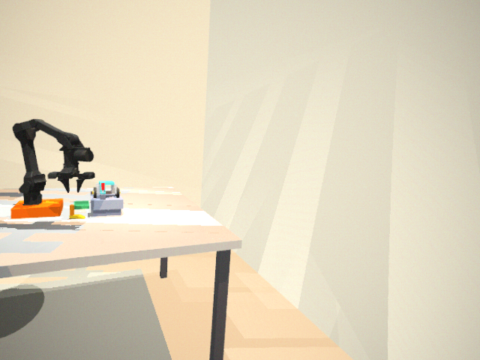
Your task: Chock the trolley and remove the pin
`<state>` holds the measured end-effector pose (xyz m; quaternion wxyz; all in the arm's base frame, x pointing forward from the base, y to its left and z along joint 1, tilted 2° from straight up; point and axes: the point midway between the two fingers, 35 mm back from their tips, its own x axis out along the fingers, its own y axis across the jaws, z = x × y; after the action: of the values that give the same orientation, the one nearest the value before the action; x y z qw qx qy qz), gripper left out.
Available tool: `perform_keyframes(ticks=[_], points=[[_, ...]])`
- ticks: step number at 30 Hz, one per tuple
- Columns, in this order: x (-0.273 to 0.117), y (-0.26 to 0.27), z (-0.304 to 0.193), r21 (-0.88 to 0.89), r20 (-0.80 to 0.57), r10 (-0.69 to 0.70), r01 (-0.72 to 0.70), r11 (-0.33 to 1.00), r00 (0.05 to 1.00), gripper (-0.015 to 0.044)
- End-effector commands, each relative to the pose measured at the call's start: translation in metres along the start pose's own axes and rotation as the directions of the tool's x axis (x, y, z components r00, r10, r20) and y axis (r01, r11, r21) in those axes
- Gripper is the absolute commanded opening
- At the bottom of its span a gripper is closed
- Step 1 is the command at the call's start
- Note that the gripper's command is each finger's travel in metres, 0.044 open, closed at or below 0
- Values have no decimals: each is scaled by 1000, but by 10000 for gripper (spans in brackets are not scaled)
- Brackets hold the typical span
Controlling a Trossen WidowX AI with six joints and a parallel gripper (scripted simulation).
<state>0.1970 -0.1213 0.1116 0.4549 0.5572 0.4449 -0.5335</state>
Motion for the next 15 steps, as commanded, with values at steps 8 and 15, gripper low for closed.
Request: perform_keyframes(ticks=[8,15], points=[[9,-4,0,29,17,-42,42,999,999,190],[30,-5,1,29,17,-42,42,999,999,190]])
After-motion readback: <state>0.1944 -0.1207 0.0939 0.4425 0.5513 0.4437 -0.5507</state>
